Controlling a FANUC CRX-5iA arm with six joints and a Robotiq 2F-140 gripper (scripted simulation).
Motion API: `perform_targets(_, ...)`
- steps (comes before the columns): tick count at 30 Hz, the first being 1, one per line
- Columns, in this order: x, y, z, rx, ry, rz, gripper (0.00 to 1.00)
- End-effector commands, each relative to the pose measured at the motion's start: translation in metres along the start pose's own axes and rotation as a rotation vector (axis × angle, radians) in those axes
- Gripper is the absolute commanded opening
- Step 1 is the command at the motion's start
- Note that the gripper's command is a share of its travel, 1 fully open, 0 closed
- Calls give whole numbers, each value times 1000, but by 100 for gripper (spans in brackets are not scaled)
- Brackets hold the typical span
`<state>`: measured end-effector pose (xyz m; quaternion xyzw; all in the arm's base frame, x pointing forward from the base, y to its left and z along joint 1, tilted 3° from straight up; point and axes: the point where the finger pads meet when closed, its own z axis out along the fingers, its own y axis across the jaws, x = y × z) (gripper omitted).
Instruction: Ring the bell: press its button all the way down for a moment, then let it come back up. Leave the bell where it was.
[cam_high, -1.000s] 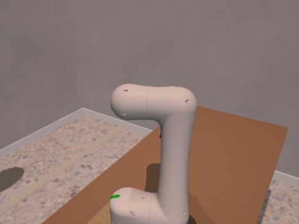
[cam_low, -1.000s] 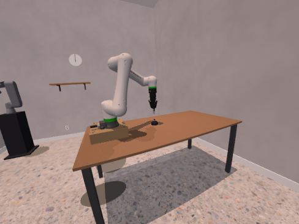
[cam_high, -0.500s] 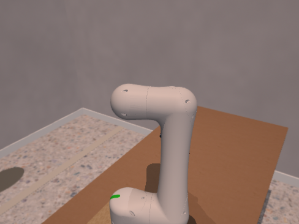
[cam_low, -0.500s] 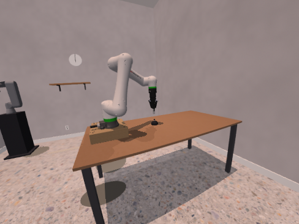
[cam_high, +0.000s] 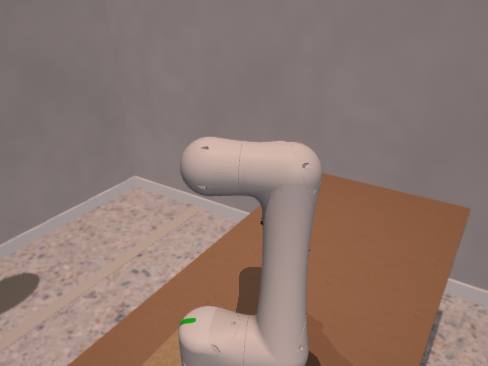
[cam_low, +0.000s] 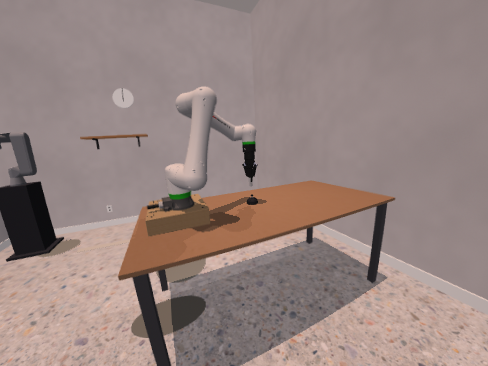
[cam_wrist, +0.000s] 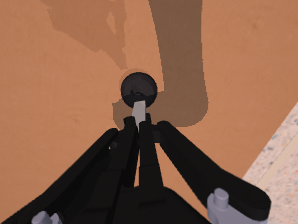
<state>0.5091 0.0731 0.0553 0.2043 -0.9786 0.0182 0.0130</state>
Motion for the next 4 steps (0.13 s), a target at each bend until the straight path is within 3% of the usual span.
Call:
perform_targets(1,0,0,0,0,0,0,0)
perform_targets(4,0,0,0,0,0,0,0)
